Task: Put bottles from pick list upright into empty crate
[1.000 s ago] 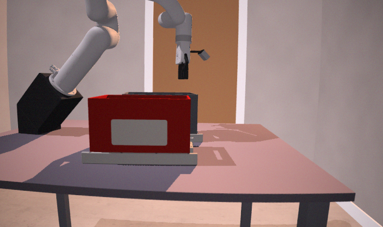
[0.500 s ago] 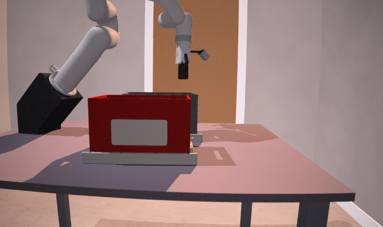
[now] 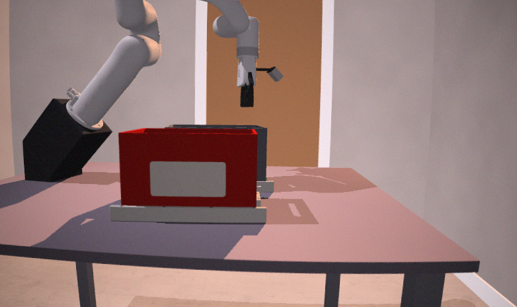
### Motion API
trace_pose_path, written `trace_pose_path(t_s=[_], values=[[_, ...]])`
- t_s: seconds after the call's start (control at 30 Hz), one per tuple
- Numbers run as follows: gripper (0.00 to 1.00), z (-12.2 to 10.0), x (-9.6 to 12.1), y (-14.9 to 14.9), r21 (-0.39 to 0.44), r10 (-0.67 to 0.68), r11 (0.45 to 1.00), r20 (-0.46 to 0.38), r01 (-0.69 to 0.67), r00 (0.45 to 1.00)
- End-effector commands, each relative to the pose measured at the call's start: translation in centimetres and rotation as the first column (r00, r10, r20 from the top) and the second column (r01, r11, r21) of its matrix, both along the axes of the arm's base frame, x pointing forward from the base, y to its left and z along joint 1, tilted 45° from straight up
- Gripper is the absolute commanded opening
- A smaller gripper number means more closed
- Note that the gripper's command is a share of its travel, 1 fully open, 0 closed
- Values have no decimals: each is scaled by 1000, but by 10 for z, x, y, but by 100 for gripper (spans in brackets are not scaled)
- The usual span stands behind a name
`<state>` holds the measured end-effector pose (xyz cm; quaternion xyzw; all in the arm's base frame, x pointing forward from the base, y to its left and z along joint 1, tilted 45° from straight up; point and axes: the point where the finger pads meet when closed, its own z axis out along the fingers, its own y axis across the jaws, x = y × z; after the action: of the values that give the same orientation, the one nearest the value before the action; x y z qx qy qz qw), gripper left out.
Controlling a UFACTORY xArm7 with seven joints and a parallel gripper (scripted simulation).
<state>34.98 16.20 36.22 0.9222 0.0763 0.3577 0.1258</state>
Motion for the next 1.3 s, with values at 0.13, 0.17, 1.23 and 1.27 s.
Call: trace_pose_path(t_s=[0.13, 0.17, 1.23, 1.27], values=[[65, 6, -10, -28, 140, -144, 980, 30, 138, 989], [65, 6, -12, -32, 163, -168, 973, 32, 161, 985], [65, 24, -60, -163, 693, -717, 436, -118, 574, 687], [65, 24, -61, -168, 702, -726, 417, -126, 578, 676]])
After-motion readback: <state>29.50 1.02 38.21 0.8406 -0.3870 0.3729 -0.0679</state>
